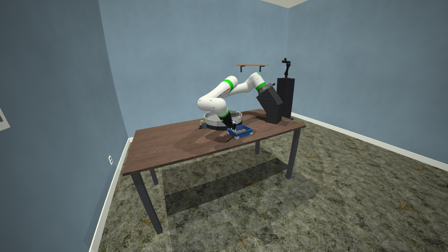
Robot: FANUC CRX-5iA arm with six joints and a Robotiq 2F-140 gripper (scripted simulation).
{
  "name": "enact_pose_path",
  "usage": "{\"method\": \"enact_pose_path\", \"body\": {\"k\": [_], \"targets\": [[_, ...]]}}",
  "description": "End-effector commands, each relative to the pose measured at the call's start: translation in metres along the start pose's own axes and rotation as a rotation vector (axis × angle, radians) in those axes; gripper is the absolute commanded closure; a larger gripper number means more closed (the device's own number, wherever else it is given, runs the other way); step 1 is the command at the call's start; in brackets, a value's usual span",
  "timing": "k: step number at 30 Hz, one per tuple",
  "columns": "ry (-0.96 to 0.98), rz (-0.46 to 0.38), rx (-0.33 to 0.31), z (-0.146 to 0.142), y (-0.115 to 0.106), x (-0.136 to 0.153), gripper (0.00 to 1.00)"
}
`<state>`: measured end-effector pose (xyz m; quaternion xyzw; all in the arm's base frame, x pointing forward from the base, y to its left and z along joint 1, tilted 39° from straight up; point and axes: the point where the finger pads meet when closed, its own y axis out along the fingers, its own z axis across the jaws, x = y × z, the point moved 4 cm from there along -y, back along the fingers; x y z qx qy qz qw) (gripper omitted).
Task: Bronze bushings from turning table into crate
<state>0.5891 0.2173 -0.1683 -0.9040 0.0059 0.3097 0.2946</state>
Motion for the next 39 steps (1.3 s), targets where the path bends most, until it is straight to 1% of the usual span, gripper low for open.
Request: {"method": "enact_pose_path", "body": {"k": [1, 10, 17, 23, 30, 32, 39], "targets": [[0.0, -0.001, 0.0, 0.0, 0.0, 0.0, 0.93], [0.0, -0.001, 0.0, 0.0, -0.001, -0.001, 0.93], [0.0, -0.001, 0.0, 0.0, -0.006, -0.005, 0.93], [0.0, -0.001, 0.0, 0.0, -0.021, -0.017, 0.93], [0.0, -0.001, 0.0, -0.001, -0.046, -0.039, 0.93], [0.0, -0.001, 0.0, -0.001, -0.046, -0.039, 0.93], [0.0, -0.001, 0.0, -0.001, -0.069, -0.057, 0.93]]}}
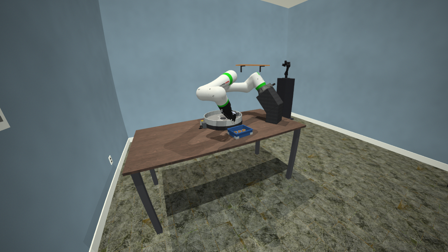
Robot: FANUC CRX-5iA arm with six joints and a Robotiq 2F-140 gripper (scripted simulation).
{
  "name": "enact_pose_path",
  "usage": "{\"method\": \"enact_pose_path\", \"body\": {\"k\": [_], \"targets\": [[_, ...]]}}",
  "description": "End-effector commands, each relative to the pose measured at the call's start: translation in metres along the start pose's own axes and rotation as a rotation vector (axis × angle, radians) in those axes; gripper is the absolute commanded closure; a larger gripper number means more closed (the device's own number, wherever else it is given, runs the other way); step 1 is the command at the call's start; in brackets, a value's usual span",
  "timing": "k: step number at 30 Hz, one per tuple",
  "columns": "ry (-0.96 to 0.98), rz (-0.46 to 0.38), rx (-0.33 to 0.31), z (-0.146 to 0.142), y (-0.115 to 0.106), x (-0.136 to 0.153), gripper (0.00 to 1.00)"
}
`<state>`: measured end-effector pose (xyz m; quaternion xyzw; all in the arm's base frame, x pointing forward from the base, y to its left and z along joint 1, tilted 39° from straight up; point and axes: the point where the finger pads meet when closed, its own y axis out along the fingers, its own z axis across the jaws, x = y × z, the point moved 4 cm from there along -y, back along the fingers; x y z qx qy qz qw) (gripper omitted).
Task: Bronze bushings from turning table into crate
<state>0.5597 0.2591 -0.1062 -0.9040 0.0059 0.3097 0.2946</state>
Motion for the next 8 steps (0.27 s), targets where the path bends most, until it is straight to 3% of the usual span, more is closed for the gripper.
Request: {"method": "enact_pose_path", "body": {"k": [1, 8], "targets": [[0.0, -0.001, 0.0, -0.0001, -0.0092, -0.0076, 0.93], [0.0, -0.001, 0.0, -0.0002, -0.0136, -0.0112, 0.93]]}}
